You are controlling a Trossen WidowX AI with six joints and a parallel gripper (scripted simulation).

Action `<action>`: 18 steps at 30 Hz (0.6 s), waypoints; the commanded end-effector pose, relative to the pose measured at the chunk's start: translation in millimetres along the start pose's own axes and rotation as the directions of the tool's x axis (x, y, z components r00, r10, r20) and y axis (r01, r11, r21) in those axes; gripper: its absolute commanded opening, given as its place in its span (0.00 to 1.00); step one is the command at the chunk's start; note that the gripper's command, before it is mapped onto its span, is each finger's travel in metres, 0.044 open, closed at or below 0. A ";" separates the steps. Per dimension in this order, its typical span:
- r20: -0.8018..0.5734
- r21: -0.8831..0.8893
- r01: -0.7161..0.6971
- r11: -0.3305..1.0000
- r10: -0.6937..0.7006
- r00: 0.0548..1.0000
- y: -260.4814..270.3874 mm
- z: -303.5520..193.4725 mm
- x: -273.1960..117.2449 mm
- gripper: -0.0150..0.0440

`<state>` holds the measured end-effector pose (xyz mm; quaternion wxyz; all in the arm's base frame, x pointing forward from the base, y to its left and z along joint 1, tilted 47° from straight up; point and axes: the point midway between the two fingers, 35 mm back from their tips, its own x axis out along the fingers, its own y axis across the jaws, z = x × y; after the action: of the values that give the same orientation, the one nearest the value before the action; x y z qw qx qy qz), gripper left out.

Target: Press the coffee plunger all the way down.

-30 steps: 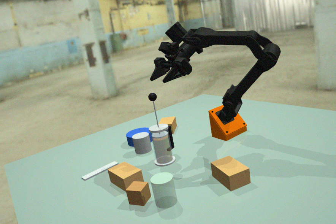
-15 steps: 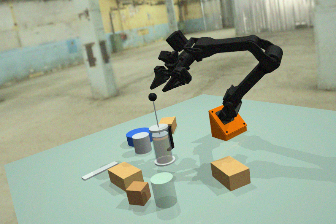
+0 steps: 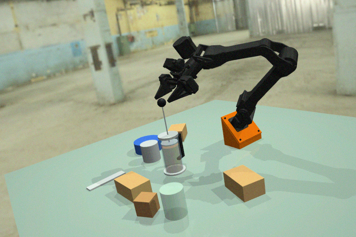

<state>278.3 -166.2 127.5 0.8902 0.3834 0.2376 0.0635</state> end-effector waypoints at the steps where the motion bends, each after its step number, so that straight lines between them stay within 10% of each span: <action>1: -0.001 0.010 0.001 1.000 -0.001 1.000 -0.2 -2.3 7.9 1.00; 18: 0.000 0.010 0.000 1.000 0.000 1.000 0.2 -2.3 10.1 0.46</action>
<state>286.0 -161.3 123.4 0.8891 0.3864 0.2369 0.0644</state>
